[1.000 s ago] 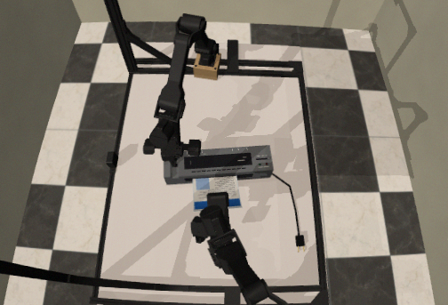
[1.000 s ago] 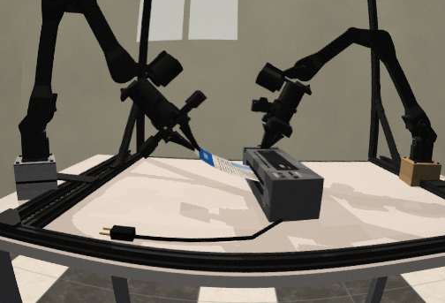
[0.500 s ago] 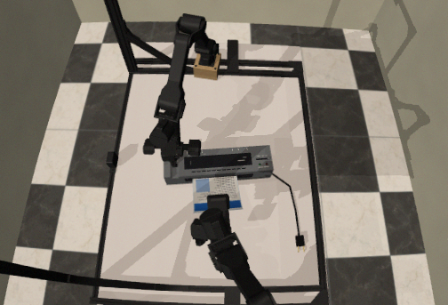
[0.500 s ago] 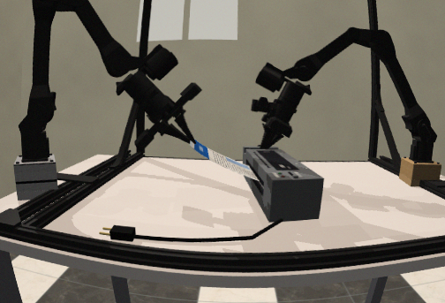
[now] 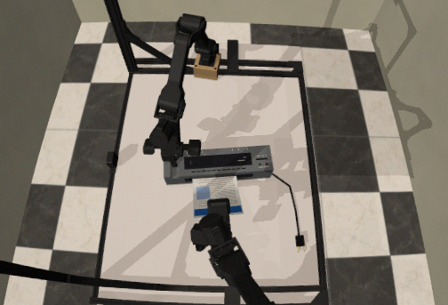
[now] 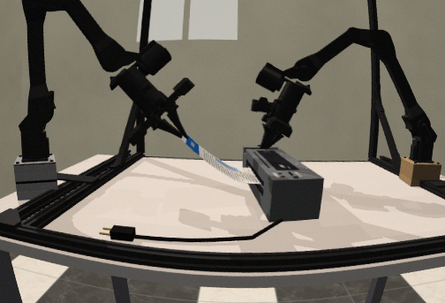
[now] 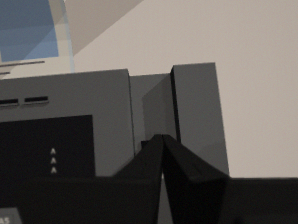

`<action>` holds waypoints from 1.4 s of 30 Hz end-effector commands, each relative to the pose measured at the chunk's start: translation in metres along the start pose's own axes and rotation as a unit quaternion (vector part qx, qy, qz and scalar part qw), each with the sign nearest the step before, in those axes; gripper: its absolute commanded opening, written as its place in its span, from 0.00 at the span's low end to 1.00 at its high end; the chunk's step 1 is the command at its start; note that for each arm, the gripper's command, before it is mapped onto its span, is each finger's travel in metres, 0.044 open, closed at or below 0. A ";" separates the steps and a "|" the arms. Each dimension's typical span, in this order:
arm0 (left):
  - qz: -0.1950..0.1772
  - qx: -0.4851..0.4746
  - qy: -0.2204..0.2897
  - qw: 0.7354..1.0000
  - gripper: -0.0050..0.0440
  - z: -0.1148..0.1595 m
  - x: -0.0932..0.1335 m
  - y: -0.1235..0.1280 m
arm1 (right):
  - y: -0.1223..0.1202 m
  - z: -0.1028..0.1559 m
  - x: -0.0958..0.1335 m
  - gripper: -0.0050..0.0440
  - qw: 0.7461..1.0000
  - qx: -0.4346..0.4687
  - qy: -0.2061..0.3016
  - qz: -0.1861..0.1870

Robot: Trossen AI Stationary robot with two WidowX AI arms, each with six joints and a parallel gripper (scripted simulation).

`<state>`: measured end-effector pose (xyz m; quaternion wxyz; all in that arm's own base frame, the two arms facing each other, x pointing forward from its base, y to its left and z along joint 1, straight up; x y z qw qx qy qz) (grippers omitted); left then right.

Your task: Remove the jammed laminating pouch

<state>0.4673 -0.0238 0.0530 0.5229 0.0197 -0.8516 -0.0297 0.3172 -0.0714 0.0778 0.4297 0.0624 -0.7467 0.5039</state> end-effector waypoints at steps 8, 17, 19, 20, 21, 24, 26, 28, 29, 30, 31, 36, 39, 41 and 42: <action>0.000 0.000 0.004 1.000 0.00 0.002 -0.004 0.001 | -0.004 -0.001 0.009 0.00 1.000 -0.005 -0.002 0.008; 0.000 0.000 0.004 1.000 0.00 0.002 -0.004 0.001 | -0.004 -0.001 0.029 0.00 1.000 -0.005 -0.002 0.007; 0.000 0.000 0.004 1.000 0.00 0.002 -0.004 0.001 | -0.004 -0.001 0.029 0.00 1.000 -0.005 -0.002 0.007; 0.000 0.000 0.004 1.000 0.00 0.002 -0.004 0.001 | -0.004 -0.001 0.029 0.00 1.000 -0.005 -0.002 0.007; 0.000 0.000 0.004 1.000 0.00 0.002 -0.004 0.001 | -0.004 -0.001 0.029 0.00 1.000 -0.005 -0.002 0.007; 0.000 0.000 0.004 1.000 0.00 0.002 -0.004 0.001 | -0.004 -0.001 0.029 0.00 1.000 -0.005 -0.002 0.007; 0.000 0.000 0.004 1.000 0.00 0.002 -0.004 0.001 | -0.004 -0.001 0.029 0.00 1.000 -0.005 -0.002 0.007; 0.000 0.001 -0.005 1.000 0.00 -0.003 0.002 0.001 | -0.005 -0.001 0.036 0.00 1.000 -0.004 -0.003 0.007; 0.000 0.000 0.004 1.000 0.00 0.002 -0.004 0.001 | -0.004 -0.001 0.045 0.00 1.000 -0.005 -0.002 0.007; 0.000 0.000 0.004 1.000 0.00 0.002 -0.004 0.001 | -0.003 -0.001 0.049 0.00 1.000 -0.005 -0.002 0.007; 0.000 0.000 0.004 1.000 0.00 0.002 -0.004 0.001 | -0.003 -0.001 0.049 0.00 1.000 -0.005 -0.002 0.007; 0.000 0.000 0.004 1.000 0.00 0.002 -0.004 0.001 | -0.003 -0.001 0.049 0.00 1.000 -0.005 -0.002 0.007; 0.000 0.000 0.004 1.000 0.00 0.002 -0.004 0.001 | -0.003 -0.001 0.049 0.00 1.000 -0.005 -0.002 0.007; 0.000 0.000 0.004 1.000 0.00 0.002 -0.004 0.001 | -0.003 -0.001 0.049 0.00 1.000 -0.005 -0.002 0.007; 0.000 0.000 0.004 1.000 0.00 0.002 -0.004 0.001 | -0.003 -0.001 0.049 0.00 1.000 -0.005 -0.002 0.007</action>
Point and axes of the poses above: on each arm, the point midway between the two fingers, 35 mm back from their tips, its own x axis back along the fingers, its own y axis across the jaws, z = x × y, the point moved 2 cm from there along x, back along the fingers, and after that the axes turned 10 degrees about -x, right-handed, at the moved point
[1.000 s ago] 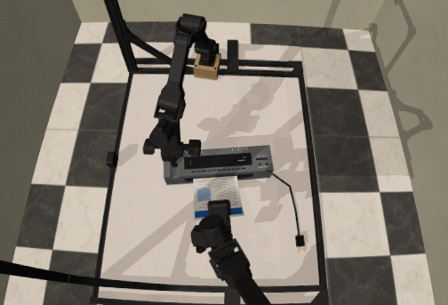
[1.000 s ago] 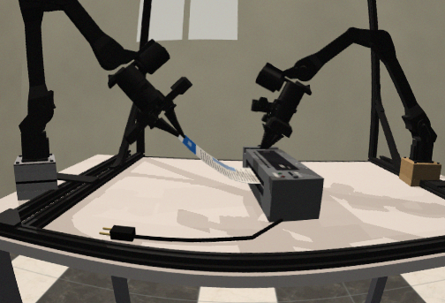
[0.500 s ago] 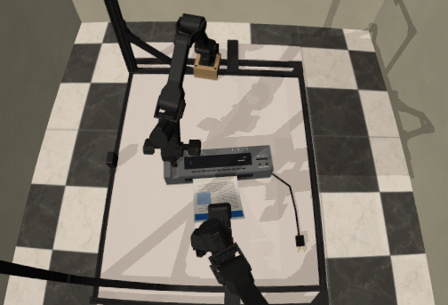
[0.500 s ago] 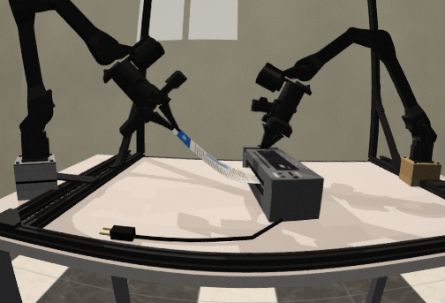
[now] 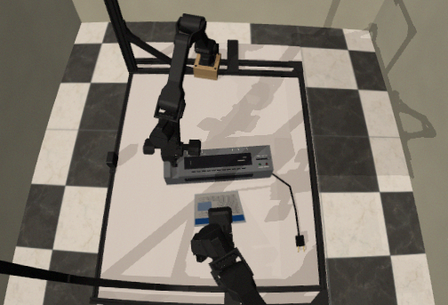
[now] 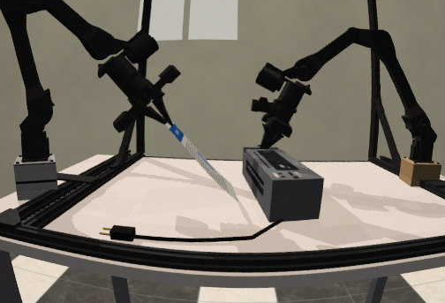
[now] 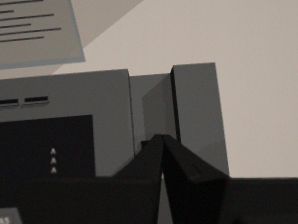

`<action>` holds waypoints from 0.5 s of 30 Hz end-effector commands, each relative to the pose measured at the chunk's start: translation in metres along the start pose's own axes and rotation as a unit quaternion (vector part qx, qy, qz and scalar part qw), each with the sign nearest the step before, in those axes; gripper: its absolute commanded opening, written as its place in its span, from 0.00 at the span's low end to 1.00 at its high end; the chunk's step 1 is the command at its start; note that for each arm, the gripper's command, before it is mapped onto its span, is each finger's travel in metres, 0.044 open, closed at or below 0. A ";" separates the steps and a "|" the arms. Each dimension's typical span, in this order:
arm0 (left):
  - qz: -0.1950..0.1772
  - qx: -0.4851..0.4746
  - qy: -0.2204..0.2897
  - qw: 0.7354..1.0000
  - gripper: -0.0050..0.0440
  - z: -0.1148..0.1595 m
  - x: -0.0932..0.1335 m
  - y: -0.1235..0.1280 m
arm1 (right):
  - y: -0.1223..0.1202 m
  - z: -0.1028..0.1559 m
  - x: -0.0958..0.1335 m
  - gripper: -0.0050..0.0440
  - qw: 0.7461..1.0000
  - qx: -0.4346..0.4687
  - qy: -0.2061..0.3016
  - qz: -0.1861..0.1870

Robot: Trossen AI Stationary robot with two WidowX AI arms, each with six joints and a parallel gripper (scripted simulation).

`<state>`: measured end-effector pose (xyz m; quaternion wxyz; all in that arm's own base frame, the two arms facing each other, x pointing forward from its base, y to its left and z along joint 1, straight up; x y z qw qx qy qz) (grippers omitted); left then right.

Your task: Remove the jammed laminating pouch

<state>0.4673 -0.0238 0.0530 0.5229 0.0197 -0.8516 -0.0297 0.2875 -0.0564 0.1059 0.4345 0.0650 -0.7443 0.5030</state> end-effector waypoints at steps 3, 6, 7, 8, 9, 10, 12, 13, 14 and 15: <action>0.000 0.001 -0.005 1.000 0.00 -0.003 0.002 0.001 | -0.006 -0.002 0.013 0.00 1.000 -0.005 -0.005 0.010; 0.000 0.000 0.004 1.000 0.00 0.002 -0.004 0.001 | -0.006 -0.002 0.025 0.00 1.000 -0.006 -0.005 0.011; 0.000 0.000 0.004 1.000 0.00 0.002 -0.004 0.001 | -0.006 -0.002 0.025 0.00 1.000 -0.006 -0.005 0.011; 0.000 0.000 0.004 1.000 0.00 0.002 -0.004 0.001 | -0.006 -0.002 0.025 0.00 1.000 -0.006 -0.005 0.011; 0.000 0.000 0.004 1.000 0.00 0.002 -0.004 0.001 | -0.006 -0.002 0.025 0.00 1.000 -0.006 -0.005 0.011; 0.000 0.000 0.004 1.000 0.00 0.002 -0.004 0.001 | -0.006 -0.002 0.025 0.00 1.000 -0.006 -0.005 0.011; 0.000 0.000 0.004 1.000 0.00 0.002 -0.004 0.001 | -0.006 -0.002 0.025 0.00 1.000 -0.006 -0.005 0.011; 0.000 0.000 0.004 1.000 0.00 0.002 -0.004 0.001 | -0.006 -0.002 0.025 0.00 1.000 -0.006 -0.005 0.011; 0.000 0.000 0.004 1.000 0.00 0.002 -0.004 0.001 | -0.006 -0.002 0.025 0.00 1.000 -0.006 -0.005 0.011; 0.000 0.000 0.004 1.000 0.00 0.002 -0.004 0.001 | -0.006 -0.002 0.025 0.00 1.000 -0.006 -0.005 0.011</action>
Point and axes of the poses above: on each arm, the point midway between the two fingers, 35 mm back from their tips, its own x axis back along the fingers, its own y axis across the jaws, z = x × y, the point moved 2 cm from there along x, back along the fingers, and after that the axes turned 10 degrees about -x, right-handed, at the moved point
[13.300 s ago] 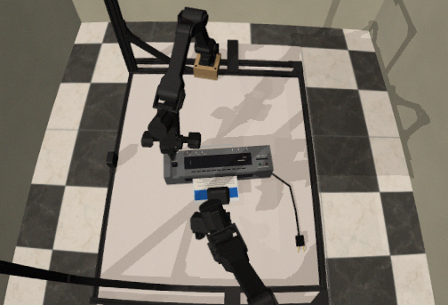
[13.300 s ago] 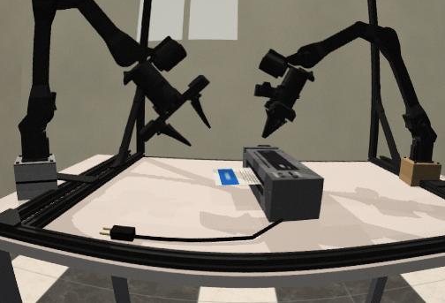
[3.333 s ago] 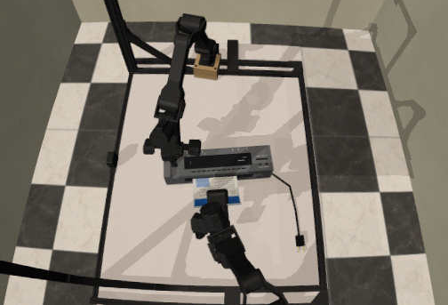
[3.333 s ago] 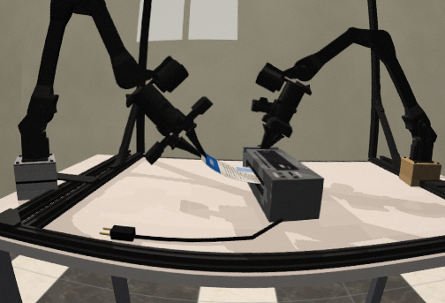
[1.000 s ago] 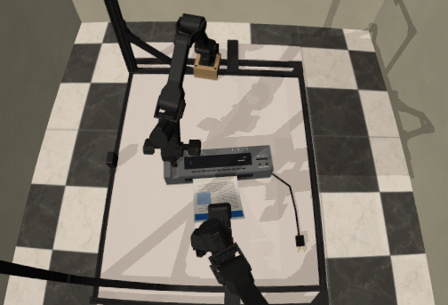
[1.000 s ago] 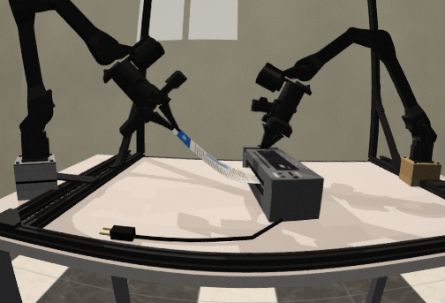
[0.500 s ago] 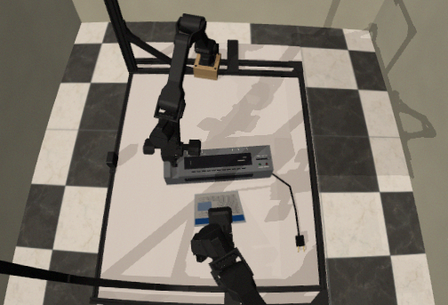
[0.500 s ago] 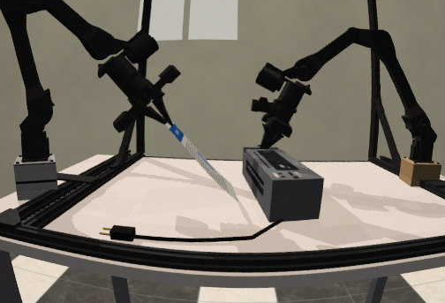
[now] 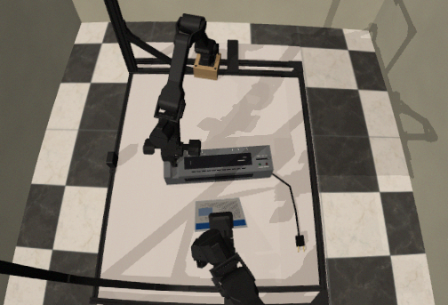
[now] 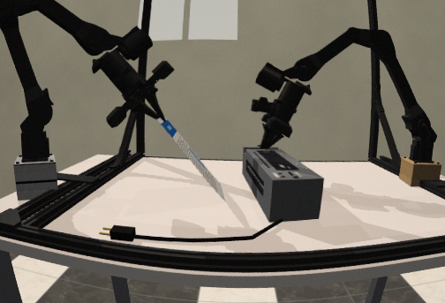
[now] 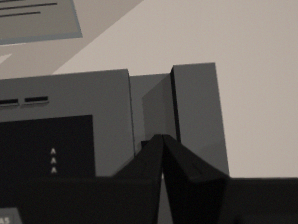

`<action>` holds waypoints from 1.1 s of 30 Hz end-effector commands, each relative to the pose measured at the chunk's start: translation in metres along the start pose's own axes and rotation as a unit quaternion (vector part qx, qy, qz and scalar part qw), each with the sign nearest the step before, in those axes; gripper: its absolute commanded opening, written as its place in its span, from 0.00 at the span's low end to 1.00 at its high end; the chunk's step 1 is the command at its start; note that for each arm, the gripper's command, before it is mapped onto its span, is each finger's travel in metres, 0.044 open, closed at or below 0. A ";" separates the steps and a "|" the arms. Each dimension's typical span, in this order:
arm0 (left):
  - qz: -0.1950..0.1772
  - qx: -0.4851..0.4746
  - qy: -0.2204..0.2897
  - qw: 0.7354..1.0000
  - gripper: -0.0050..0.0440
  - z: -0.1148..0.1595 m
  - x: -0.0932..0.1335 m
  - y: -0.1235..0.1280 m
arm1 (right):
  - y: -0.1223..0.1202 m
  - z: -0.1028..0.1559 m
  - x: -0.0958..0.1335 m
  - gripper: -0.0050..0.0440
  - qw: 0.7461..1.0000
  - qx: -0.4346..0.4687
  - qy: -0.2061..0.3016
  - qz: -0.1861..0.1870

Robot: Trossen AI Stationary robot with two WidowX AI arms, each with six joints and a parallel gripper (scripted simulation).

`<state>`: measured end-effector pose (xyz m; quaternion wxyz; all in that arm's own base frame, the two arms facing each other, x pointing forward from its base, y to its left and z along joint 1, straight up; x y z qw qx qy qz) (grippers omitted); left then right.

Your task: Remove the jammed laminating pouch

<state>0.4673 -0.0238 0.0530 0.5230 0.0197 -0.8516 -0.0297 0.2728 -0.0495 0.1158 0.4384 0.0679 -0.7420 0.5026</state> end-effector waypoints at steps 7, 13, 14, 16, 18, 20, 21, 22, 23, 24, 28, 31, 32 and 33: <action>0.000 0.000 0.004 1.000 0.00 0.002 -0.004 0.001 | -0.010 -0.004 0.027 0.00 1.000 -0.008 -0.008 0.015; 0.000 0.000 0.004 1.000 0.00 0.002 -0.004 0.001 | -0.010 -0.004 0.027 0.00 1.000 -0.008 -0.008 0.015; 0.000 0.000 0.004 1.000 0.00 0.002 -0.004 0.001 | -0.010 -0.004 0.027 0.00 1.000 -0.008 -0.008 0.015; 0.000 0.000 0.004 1.000 0.00 0.002 -0.004 0.001 | -0.010 -0.004 0.027 0.00 1.000 -0.008 -0.008 0.015; 0.000 0.000 0.004 1.000 0.00 0.002 -0.004 0.001 | -0.010 -0.004 0.027 0.00 1.000 -0.008 -0.008 0.015; 0.000 0.000 0.004 1.000 0.00 0.002 -0.004 0.001 | -0.010 -0.004 0.027 0.00 1.000 -0.008 -0.008 0.015; 0.000 0.000 0.004 1.000 0.00 0.002 -0.004 0.001 | -0.010 -0.004 0.027 0.00 1.000 -0.008 -0.008 0.015; 0.001 0.001 -0.013 1.000 0.00 -0.004 0.017 0.000 | -0.003 -0.001 0.023 0.00 1.000 -0.002 -0.003 0.006; 0.001 0.001 -0.012 1.000 0.00 0.001 0.025 -0.001 | -0.003 -0.001 0.023 0.00 1.000 -0.002 -0.003 0.006; 0.001 0.001 -0.011 1.000 0.00 0.005 0.033 -0.001 | -0.003 -0.001 0.023 0.00 1.000 -0.002 -0.003 0.006; 0.000 0.001 -0.006 1.000 0.00 0.024 0.065 -0.004 | -0.003 -0.001 0.023 0.00 1.000 -0.002 -0.003 0.006; 0.000 0.000 -0.002 1.000 0.00 0.038 0.089 -0.006 | -0.003 -0.001 0.023 0.00 1.000 -0.002 -0.003 0.006; 0.000 0.000 -0.001 1.000 0.00 0.043 0.097 -0.007 | -0.003 -0.001 0.023 0.00 1.000 -0.002 -0.003 0.006; 0.000 0.000 0.000 1.000 0.00 0.047 0.105 -0.008 | -0.003 -0.001 0.023 0.00 1.000 -0.002 -0.003 0.006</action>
Point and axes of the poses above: on each arm, the point midway between the two fingers, 35 mm back from their tips, its own x axis back along the fingers, its own y axis across the jaws, z = x × y, the point moved 2 cm from there along x, back along the fingers, and after that the axes turned 10 degrees about -x, right-handed, at the moved point
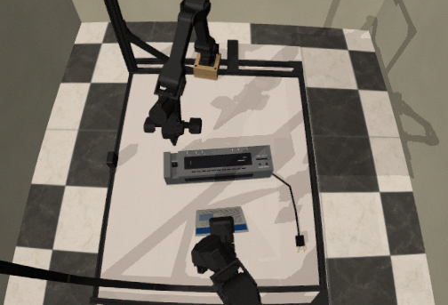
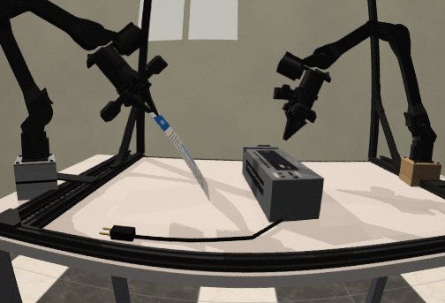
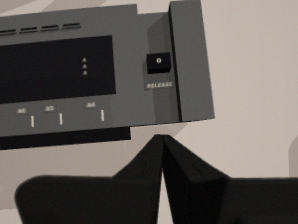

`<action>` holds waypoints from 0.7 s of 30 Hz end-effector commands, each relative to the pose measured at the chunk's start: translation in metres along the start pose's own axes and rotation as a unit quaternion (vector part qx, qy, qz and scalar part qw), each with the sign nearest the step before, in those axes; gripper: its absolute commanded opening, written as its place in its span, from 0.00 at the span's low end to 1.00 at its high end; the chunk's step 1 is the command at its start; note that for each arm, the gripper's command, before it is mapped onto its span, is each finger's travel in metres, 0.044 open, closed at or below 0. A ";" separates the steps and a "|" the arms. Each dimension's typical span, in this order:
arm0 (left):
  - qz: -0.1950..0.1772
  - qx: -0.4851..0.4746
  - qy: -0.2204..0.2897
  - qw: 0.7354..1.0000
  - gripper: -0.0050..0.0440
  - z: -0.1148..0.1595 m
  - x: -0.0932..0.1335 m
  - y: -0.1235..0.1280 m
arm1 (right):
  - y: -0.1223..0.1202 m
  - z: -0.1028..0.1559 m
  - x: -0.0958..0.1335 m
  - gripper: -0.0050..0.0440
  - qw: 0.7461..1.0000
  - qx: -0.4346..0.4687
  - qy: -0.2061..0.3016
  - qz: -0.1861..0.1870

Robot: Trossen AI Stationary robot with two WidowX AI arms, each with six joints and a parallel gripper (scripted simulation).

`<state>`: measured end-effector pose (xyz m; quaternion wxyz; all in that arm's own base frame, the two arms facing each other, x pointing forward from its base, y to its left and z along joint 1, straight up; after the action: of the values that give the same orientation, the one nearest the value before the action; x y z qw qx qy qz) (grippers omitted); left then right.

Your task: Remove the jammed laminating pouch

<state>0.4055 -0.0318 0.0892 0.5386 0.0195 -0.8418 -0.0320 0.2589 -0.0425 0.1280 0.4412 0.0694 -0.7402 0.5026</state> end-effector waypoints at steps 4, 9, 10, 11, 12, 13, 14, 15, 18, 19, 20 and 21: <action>0.001 0.003 -0.015 1.000 0.00 0.025 0.068 -0.004 | -0.006 -0.002 0.003 0.00 1.000 -0.004 -0.005 0.008; 0.002 0.003 -0.012 1.000 0.00 0.024 0.065 -0.004 | -0.006 -0.002 0.003 0.00 1.000 -0.004 -0.005 0.008; 0.002 0.003 -0.012 1.000 0.00 0.026 0.068 -0.005 | -0.006 -0.002 0.003 0.00 1.000 -0.004 -0.005 0.008; 0.002 0.003 -0.012 1.000 0.00 0.026 0.068 -0.005 | -0.006 -0.002 0.003 0.00 1.000 -0.004 -0.005 0.008; 0.002 0.003 -0.012 1.000 0.00 0.026 0.068 -0.005 | -0.006 -0.002 0.003 0.00 1.000 -0.004 -0.005 0.008; 0.002 0.003 -0.012 1.000 0.00 0.026 0.068 -0.005 | -0.006 -0.002 0.003 0.00 1.000 -0.004 -0.005 0.008; 0.002 0.003 -0.012 1.000 0.00 0.026 0.068 -0.005 | -0.006 -0.002 0.003 0.00 1.000 -0.004 -0.005 0.008; 0.002 0.003 -0.012 1.000 0.00 0.026 0.068 -0.005 | -0.006 -0.002 0.003 0.00 1.000 -0.004 -0.005 0.008; 0.002 0.003 -0.012 1.000 0.00 0.026 0.068 -0.005 | -0.006 -0.002 0.003 0.00 1.000 -0.004 -0.005 0.008; 0.002 0.003 -0.012 1.000 0.00 0.026 0.068 -0.005 | -0.006 -0.002 0.003 0.00 1.000 -0.004 -0.005 0.008; 0.002 0.003 -0.012 1.000 0.00 0.026 0.068 -0.005 | -0.006 -0.002 0.003 0.00 1.000 -0.004 -0.005 0.008; 0.002 0.003 -0.012 1.000 0.00 0.026 0.068 -0.005 | -0.006 -0.002 0.003 0.00 1.000 -0.004 -0.005 0.008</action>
<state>0.3553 -0.0394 0.1300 0.5393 0.0193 -0.8413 -0.0316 0.2589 -0.0425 0.1280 0.4412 0.0694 -0.7402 0.5026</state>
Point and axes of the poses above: on each arm, the point midway between the two fingers, 35 mm back from their tips, its own x axis back along the fingers, its own y axis across the jaws, z = x × y, the point moved 2 cm from there along x, back along the fingers, and after that the axes turned 10 degrees about -x, right-handed, at the moved point
